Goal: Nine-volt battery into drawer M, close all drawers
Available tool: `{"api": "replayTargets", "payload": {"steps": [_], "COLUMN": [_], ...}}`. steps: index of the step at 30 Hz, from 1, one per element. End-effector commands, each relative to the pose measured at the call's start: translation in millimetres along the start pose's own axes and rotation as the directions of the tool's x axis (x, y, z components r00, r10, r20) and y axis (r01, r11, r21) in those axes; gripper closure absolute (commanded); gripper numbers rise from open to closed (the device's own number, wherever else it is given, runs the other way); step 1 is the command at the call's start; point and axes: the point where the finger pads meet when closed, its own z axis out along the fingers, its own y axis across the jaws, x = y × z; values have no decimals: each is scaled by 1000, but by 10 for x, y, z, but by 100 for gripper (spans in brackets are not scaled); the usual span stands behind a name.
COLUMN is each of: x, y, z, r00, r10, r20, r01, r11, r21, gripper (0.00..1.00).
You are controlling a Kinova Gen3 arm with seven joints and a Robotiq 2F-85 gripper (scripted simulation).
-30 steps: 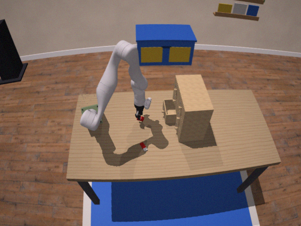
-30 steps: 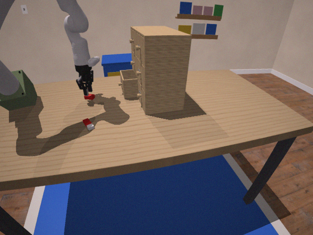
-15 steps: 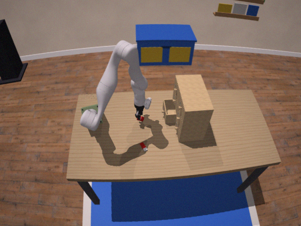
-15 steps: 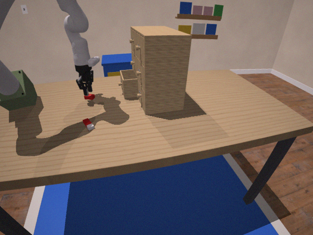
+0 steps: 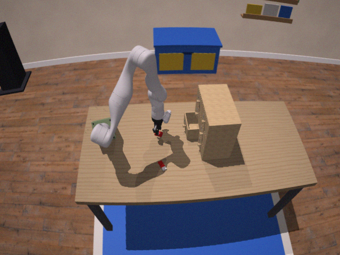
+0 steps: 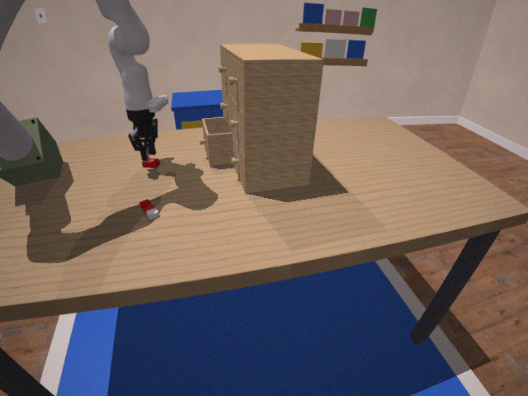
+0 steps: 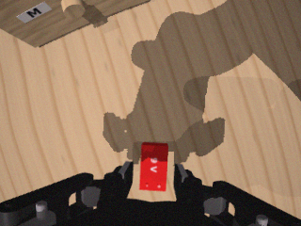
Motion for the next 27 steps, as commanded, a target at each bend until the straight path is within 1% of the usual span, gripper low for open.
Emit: {"api": "replayTargets", "payload": {"steps": [1,17,24,27], "x": [1,2,2,2], "y": [-5,-5,-5,-5], "z": [-5,4,144,169], "r00": [1000,1000,1000,1000], "r10": [0,0,0,0], "r20": [-1,-1,-1,-1], "r01": [0,0,0,0], "r11": [1000,1000,1000,1000], "r21": [1,1,1,1], "gripper": [58,58,58,58]}}
